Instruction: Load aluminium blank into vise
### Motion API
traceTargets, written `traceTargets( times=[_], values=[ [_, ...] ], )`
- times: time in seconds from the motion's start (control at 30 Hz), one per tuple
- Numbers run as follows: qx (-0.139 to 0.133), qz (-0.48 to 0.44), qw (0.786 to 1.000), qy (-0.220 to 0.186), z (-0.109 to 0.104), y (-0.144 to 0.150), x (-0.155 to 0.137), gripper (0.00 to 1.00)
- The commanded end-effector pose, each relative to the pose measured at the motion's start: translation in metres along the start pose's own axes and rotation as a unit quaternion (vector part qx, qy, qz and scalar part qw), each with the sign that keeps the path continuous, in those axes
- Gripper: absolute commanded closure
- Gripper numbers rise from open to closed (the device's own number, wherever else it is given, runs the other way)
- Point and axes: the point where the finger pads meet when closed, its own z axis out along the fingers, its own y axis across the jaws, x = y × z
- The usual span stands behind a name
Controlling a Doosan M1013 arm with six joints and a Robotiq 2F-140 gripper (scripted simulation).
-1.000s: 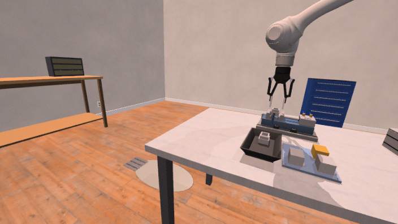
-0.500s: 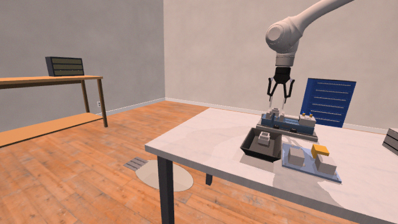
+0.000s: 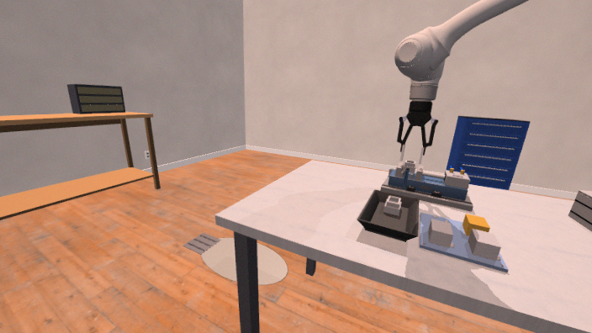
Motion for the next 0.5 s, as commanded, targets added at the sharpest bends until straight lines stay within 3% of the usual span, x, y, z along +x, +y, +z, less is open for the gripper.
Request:
traceTargets(
  times=[0.0, 0.47],
  values=[
    [0.000, 0.000, 1.000, 0.000, 0.0010, 0.0000, 0.0000, 0.60],
    [0.000, 0.000, 1.000, 0.000, 0.0058, 0.0000, 0.0000, 0.60]
  ],
)
